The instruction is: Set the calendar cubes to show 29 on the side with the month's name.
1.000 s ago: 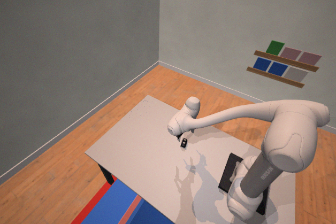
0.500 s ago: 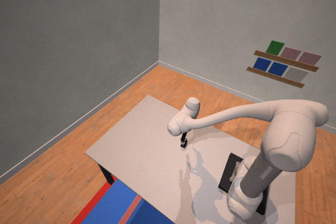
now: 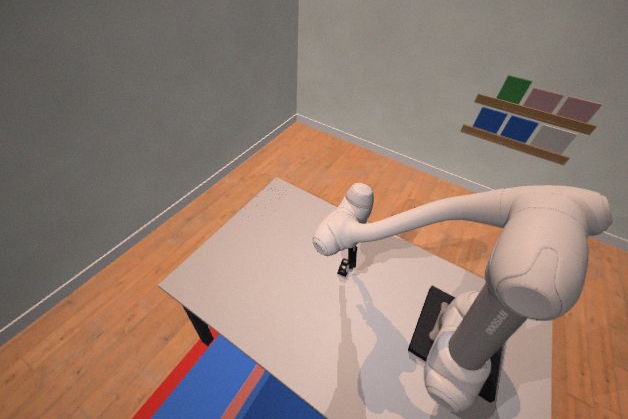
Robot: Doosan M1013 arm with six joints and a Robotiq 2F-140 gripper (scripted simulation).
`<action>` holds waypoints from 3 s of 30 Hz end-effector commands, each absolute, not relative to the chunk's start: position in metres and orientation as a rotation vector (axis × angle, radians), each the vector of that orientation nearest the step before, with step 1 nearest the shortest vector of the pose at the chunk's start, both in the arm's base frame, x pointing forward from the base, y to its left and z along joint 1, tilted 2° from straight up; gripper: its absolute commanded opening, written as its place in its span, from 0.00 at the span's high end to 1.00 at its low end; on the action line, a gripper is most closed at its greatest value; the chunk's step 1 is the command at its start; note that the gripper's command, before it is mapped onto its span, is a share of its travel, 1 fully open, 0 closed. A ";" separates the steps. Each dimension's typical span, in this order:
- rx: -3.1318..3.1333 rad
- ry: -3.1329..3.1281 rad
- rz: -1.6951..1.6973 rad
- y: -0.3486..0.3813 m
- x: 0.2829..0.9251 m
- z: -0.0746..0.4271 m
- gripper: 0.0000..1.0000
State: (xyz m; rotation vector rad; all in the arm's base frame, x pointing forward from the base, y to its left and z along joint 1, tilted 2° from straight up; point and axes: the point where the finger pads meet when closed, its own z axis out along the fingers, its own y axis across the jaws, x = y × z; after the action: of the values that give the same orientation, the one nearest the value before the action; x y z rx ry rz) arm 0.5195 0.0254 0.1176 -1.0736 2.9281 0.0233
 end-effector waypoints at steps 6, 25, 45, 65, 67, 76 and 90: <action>-1.547 2.698 0.035 0.026 0.519 0.114 0.00; -2.313 2.071 0.018 0.026 0.519 0.108 0.00; -2.446 1.911 0.014 0.026 0.519 0.106 0.65; -2.446 1.911 0.014 0.026 0.519 0.106 0.65; -2.446 1.911 0.014 0.026 0.519 0.106 0.65; -2.446 1.911 0.014 0.026 0.519 0.106 0.65; -2.446 1.910 0.014 0.026 0.520 0.097 0.65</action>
State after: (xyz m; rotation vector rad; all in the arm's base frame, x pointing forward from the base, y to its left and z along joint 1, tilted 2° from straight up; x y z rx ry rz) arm 0.5196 0.0262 0.0993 -2.4466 1.9104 0.0141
